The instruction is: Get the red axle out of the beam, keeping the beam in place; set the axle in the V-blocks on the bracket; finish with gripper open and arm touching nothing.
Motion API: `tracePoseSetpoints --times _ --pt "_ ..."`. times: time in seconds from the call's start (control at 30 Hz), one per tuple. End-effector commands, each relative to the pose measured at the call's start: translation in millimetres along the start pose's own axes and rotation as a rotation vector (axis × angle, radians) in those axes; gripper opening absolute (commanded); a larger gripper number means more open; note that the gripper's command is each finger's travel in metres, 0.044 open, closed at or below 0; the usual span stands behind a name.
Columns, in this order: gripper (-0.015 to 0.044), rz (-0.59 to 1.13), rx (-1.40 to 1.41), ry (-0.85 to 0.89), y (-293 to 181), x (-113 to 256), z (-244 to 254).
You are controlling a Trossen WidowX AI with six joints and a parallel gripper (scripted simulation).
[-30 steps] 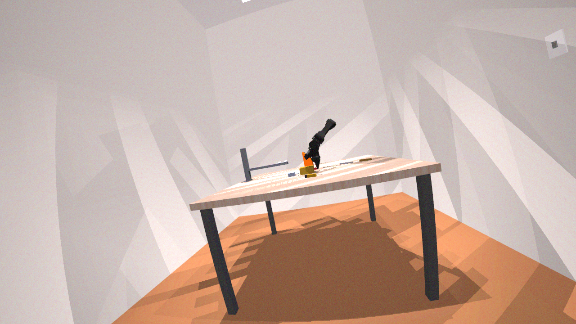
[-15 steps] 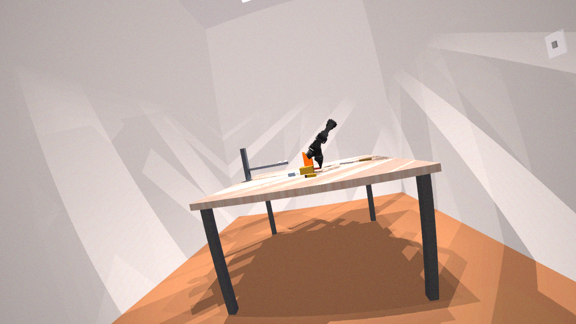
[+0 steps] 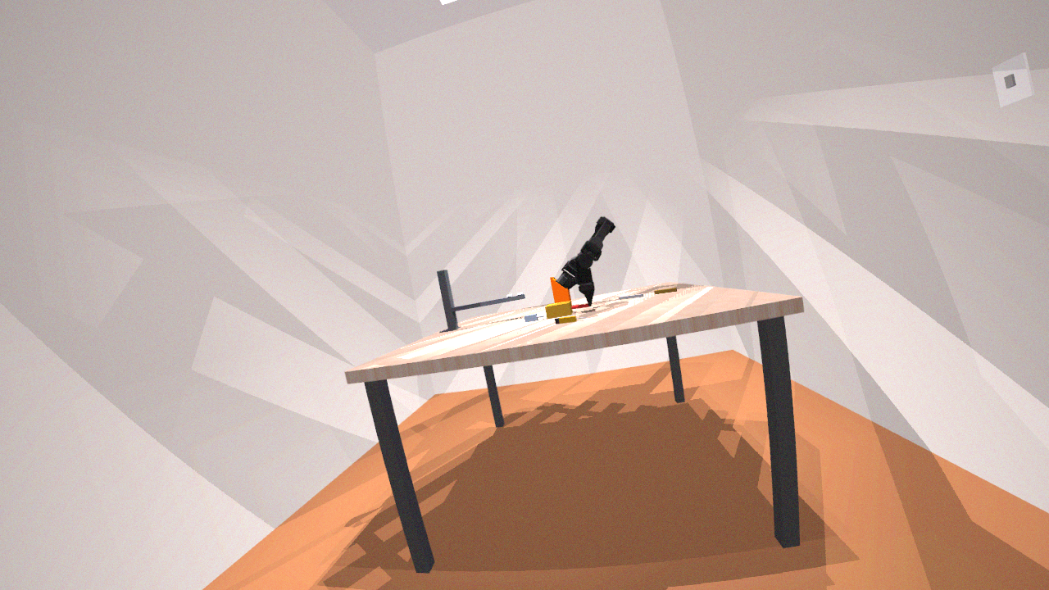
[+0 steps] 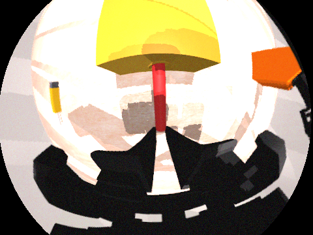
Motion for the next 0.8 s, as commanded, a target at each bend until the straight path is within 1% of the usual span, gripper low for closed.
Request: tracePoseSetpoints --times 0.0,0.53,0.77 --pt "0.0 0.0 -0.004 0.004 -8 1 2" --pt "0.0 0.006 -0.007 0.007 -33 0 6" --pt "0.0 0.007 -0.007 0.007 -34 -3 6"
Point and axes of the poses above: the point midway between the two fingers, 35 mm back from their tips, its own x axis back along the fingers, its own z axis across the jaws, y = z × x, the point moved 7 cm from there along x, back along the fingers, and after that the axes turned 14 degrees about x, right-handed, at the moved point
